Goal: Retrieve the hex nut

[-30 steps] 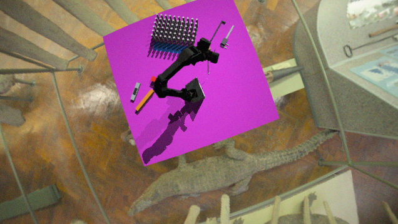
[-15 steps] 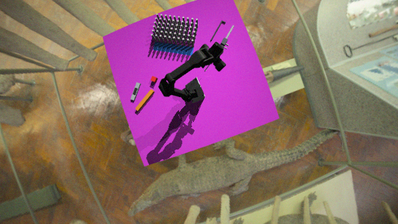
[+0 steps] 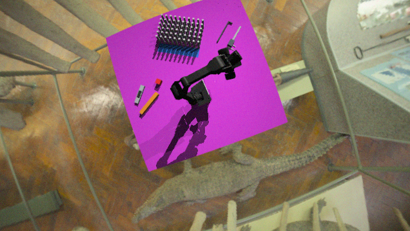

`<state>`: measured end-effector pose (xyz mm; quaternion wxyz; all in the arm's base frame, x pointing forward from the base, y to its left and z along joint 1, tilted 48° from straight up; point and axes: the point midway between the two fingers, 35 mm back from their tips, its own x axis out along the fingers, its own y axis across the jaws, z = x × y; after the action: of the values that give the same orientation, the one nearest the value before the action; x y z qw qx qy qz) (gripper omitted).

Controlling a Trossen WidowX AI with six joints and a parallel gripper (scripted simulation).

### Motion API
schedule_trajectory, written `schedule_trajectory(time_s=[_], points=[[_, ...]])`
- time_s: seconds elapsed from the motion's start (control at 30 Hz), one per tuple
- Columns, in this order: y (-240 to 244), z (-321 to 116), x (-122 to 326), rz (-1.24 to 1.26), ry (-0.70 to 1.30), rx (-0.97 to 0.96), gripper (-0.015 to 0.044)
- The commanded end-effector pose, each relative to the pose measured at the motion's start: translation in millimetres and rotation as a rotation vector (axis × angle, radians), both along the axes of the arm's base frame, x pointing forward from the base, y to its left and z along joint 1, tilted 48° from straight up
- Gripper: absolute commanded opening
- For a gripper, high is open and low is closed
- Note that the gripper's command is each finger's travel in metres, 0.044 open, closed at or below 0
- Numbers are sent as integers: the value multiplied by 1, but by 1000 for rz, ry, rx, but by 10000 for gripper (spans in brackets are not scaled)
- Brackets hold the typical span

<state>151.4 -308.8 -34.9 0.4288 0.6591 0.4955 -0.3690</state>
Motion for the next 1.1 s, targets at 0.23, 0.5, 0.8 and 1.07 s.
schedule_trajectory(time_s=[0.23,0.5,0.8,1.07], points=[[-15,-20,-31,-325,108,107,0],[-23,-37,-55,-572,191,198,0],[-27,-59,-83,-843,280,305,0],[-29,-76,-107,-1083,367,405,0]])
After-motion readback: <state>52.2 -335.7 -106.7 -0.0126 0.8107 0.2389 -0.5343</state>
